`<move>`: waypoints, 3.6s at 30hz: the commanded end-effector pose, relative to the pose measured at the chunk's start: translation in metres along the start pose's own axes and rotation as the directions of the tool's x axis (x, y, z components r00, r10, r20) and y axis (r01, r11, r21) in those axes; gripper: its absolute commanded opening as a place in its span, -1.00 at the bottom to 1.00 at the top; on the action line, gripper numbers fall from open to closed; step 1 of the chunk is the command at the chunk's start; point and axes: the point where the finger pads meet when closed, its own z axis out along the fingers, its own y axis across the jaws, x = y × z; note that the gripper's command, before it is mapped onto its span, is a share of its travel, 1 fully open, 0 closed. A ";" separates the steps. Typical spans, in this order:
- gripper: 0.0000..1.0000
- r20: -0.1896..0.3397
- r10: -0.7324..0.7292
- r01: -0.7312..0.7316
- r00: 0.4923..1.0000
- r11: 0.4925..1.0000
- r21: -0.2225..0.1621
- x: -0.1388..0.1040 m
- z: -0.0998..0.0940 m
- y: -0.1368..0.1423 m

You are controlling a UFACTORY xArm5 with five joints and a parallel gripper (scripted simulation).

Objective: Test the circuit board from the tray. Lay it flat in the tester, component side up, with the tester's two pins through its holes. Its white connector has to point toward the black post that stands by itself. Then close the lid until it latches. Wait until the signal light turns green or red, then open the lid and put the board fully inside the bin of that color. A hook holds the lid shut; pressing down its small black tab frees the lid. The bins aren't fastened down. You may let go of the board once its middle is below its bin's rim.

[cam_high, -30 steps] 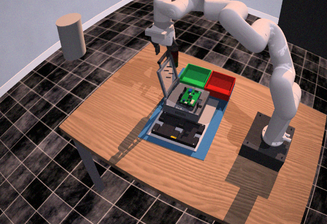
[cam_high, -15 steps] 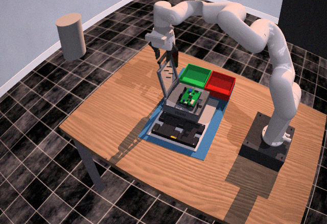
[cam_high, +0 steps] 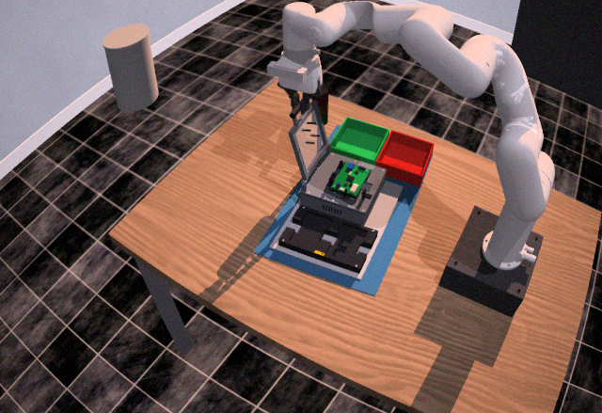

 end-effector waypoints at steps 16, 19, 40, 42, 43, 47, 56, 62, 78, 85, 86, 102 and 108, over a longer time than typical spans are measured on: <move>-1.00 0.001 0.000 0.000 1.000 1.000 -0.004 0.000 -0.002 0.001; -1.00 0.001 0.000 0.000 1.000 1.000 -0.004 0.000 -0.002 0.001; -1.00 0.001 0.000 0.000 1.000 1.000 -0.004 0.000 -0.002 0.001; -1.00 0.001 0.000 0.000 1.000 1.000 -0.004 0.000 -0.002 0.000; -1.00 0.001 0.000 0.000 1.000 1.000 -0.004 0.000 -0.002 0.000; -1.00 0.001 0.000 0.000 1.000 1.000 -0.004 0.000 -0.002 0.000; -1.00 0.001 0.000 0.000 1.000 1.000 -0.004 0.000 -0.003 -0.003; -1.00 0.001 0.000 0.000 1.000 1.000 -0.004 0.000 -0.004 -0.006; -1.00 0.001 0.000 0.000 1.000 1.000 -0.004 0.000 -0.006 -0.020; -1.00 0.001 0.000 0.000 1.000 1.000 -0.004 0.000 -0.007 -0.027; -1.00 0.001 0.000 0.000 1.000 1.000 -0.004 0.000 -0.007 -0.029; -1.00 0.001 0.000 0.000 1.000 1.000 -0.004 0.000 -0.008 -0.057; -1.00 0.001 0.000 0.000 1.000 1.000 -0.004 0.000 -0.007 -0.071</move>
